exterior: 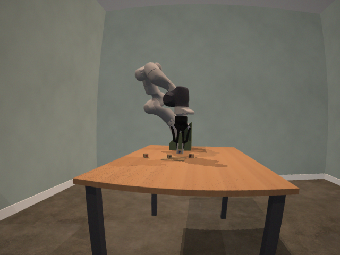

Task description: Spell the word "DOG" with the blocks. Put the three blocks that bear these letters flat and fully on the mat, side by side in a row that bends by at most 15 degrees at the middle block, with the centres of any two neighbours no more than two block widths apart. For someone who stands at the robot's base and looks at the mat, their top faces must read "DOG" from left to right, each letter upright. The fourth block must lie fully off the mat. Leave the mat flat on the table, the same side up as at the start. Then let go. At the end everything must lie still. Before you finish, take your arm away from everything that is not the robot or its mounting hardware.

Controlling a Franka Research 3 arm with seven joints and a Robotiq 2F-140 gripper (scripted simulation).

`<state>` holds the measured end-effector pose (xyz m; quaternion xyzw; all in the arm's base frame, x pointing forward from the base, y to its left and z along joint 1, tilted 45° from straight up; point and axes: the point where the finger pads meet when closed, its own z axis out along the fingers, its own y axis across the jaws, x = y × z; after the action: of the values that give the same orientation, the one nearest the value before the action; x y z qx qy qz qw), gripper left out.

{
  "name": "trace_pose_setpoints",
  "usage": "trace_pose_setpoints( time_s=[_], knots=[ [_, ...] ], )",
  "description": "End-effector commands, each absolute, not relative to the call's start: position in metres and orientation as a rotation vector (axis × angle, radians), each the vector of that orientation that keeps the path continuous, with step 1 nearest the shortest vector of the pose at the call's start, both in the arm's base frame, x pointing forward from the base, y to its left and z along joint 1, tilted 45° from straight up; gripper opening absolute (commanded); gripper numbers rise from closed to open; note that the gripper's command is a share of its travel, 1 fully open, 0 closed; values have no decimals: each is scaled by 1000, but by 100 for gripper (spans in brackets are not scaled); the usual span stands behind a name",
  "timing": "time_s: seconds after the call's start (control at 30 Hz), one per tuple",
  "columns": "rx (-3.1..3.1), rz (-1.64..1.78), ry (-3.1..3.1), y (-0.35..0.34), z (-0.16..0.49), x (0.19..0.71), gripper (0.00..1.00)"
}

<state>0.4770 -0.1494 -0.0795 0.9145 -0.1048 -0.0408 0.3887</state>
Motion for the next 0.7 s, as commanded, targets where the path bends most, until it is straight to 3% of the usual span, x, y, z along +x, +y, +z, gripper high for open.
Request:
trace_pose_setpoints(
  time_s=[0.0,0.67],
  knots=[
    [2339,-78,-273,-154,-89,481,13],
    [2339,-78,-273,-164,-100,479,13]
  ],
)
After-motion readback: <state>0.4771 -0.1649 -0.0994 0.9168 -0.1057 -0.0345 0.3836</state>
